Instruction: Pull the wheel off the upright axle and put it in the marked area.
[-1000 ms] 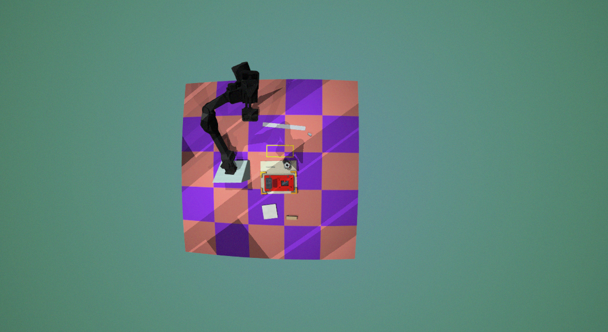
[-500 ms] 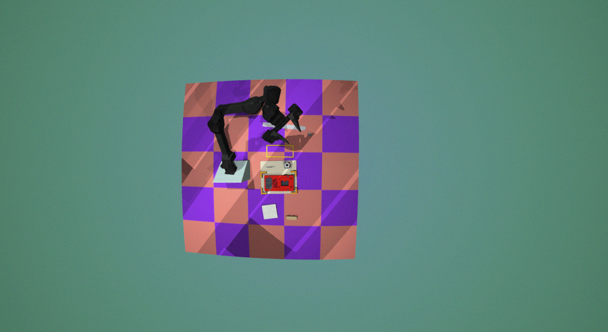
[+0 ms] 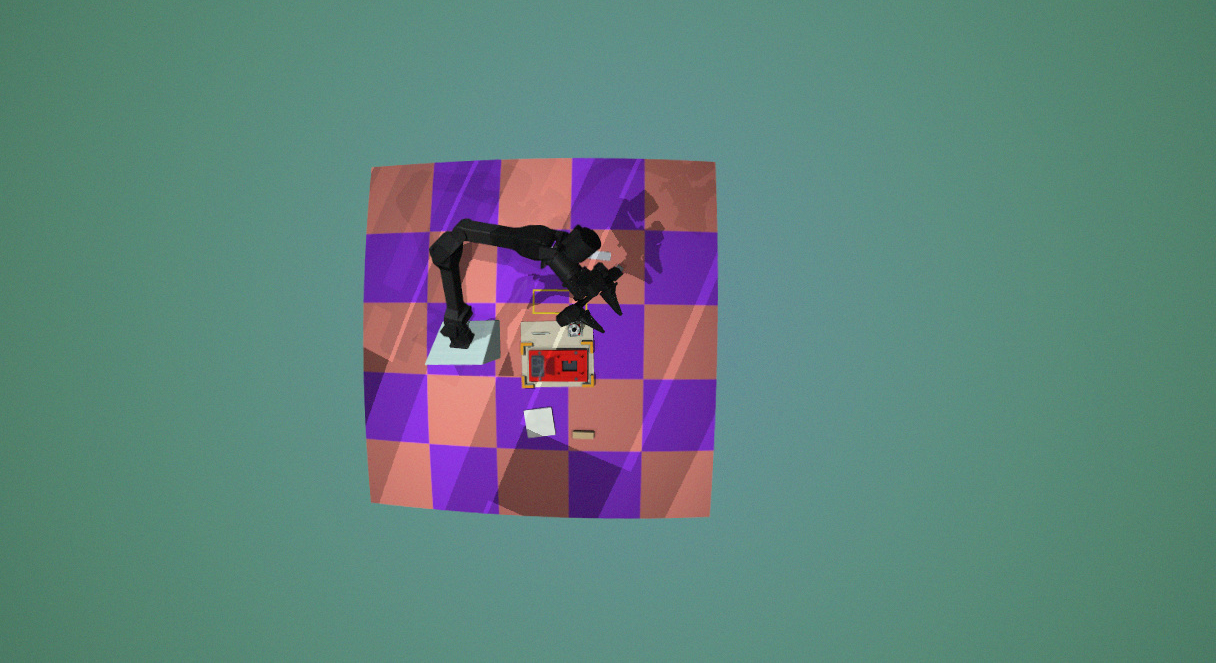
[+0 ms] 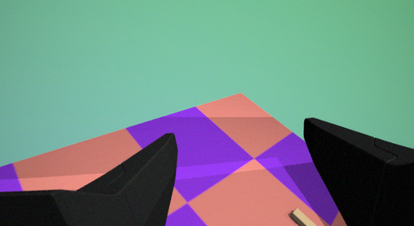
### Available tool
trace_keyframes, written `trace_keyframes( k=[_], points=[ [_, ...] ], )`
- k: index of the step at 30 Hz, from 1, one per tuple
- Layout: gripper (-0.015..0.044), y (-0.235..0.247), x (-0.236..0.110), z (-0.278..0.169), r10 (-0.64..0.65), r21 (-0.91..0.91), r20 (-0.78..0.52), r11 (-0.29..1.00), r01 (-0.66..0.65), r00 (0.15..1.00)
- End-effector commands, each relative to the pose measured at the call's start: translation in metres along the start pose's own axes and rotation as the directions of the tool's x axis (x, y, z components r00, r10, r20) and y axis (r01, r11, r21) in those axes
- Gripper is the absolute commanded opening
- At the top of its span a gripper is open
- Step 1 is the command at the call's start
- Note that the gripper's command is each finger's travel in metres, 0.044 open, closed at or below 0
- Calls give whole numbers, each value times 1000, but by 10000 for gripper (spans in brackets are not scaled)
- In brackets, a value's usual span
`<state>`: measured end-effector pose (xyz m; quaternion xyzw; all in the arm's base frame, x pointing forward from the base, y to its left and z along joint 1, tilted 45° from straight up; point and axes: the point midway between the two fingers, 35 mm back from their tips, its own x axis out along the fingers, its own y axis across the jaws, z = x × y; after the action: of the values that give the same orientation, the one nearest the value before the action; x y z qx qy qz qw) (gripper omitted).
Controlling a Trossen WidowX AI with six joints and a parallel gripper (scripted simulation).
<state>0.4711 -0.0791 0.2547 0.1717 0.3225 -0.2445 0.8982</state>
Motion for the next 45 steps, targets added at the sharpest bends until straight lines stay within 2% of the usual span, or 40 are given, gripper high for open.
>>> trace_keyframes(
  k=[1, 6, 10, 17, 22, 24, 37, 45],
  points=[
    [300, 3, 29, -54, 54, -143, -222, 986, -88, 974],
    [300, 4, 44, -107, 113, -227, -436, 946, -231, 893],
    [300, 4, 48, -149, 164, -237, -595, 899, -367, 787],
    [300, 4, 40, -217, 274, -118, -810, 789, -603, 518],
    [300, 5, 23, -258, 387, 78, -882, 681, -728, 268],
    [300, 6, 19, -266, 420, 135, -884, 651, -747, 206],
    [300, 7, 20, -269, 424, 142, -884, 648, -749, 199],
    [300, 28, 31, -310, 424, 142, -883, 647, -749, 199]
  ],
)
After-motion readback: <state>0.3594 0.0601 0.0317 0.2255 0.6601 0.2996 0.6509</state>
